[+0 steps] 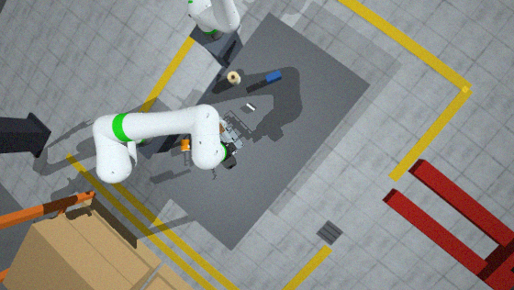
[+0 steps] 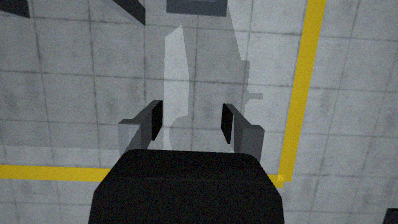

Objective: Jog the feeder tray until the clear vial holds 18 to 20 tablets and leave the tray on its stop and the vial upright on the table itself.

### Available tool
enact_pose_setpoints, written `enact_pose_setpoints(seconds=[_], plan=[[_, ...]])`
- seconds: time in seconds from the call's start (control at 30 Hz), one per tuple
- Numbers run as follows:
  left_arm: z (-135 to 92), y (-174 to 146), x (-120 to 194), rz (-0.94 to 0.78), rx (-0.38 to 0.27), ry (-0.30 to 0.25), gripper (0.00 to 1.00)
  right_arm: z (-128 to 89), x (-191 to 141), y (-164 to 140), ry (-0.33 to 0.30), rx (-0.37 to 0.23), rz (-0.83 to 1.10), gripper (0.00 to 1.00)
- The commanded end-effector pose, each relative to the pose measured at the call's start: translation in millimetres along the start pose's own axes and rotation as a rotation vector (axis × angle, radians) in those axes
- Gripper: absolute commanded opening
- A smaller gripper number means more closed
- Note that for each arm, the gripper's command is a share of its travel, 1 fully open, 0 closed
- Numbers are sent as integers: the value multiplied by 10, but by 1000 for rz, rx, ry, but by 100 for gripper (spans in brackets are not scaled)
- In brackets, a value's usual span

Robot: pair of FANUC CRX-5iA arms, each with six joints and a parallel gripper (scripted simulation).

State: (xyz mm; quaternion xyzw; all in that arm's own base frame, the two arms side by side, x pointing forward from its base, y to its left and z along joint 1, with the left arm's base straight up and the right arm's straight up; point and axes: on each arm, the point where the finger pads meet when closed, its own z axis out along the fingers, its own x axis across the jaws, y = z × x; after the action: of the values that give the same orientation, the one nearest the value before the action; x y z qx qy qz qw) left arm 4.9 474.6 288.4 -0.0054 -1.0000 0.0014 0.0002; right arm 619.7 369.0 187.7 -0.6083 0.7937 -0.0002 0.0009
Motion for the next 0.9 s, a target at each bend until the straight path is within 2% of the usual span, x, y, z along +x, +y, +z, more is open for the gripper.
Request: enact_pose_setpoints(seconds=[0.0,0.87], plan=[[-12,3,-2,0,-3,0,100,-28,-6,-52,0,0,0,0],[-12,3,-2,0,-3,0,100,-63,-6,-52,0,0,0,0]])
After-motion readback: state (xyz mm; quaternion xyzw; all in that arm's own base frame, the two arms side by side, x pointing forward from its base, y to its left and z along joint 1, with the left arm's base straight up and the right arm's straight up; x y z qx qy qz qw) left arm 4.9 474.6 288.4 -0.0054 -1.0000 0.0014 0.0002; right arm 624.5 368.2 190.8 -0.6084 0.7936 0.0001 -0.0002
